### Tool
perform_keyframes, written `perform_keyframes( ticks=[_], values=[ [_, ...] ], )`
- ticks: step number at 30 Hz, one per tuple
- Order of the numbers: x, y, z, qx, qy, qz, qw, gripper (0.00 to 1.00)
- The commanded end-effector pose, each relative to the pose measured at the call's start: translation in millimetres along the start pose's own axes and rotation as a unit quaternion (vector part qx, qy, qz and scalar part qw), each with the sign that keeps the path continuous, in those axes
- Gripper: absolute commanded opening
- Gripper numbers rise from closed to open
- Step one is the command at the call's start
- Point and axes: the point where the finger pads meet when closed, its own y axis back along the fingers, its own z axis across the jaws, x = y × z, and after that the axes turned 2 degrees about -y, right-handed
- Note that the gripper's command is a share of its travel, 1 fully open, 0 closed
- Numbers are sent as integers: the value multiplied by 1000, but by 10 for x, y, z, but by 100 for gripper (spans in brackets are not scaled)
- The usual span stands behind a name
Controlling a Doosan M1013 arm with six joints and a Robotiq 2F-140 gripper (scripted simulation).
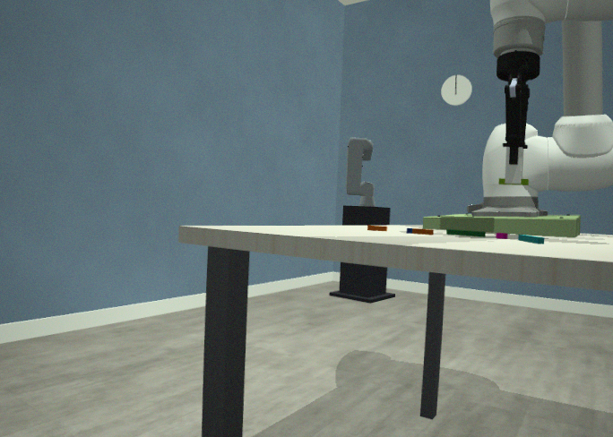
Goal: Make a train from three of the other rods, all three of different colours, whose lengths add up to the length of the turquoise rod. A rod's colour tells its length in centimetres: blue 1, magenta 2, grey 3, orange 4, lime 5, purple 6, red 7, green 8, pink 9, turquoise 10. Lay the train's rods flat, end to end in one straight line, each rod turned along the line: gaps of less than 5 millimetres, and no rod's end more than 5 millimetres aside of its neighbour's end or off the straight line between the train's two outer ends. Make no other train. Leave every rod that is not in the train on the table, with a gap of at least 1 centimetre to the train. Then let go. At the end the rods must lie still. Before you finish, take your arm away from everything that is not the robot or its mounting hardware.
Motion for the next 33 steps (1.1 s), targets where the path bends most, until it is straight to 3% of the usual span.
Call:
perform_keyframes(
  ticks=[1,13,15,16,22,30,32,33],
  values=[
    [57,0,-20,-2,83,-8,996,3],
    [211,-2,-69,0,289,-8,957,3],
    [211,-2,-69,0,289,-8,957,3],
    [248,-2,-80,0,336,-8,942,3],
    [321,-3,-101,1,427,-8,904,3],
    [427,-4,-130,2,549,-7,836,3],
    [427,-4,-130,2,549,-7,836,3],
    [463,-5,-139,3,588,-7,809,3]
  ],
)
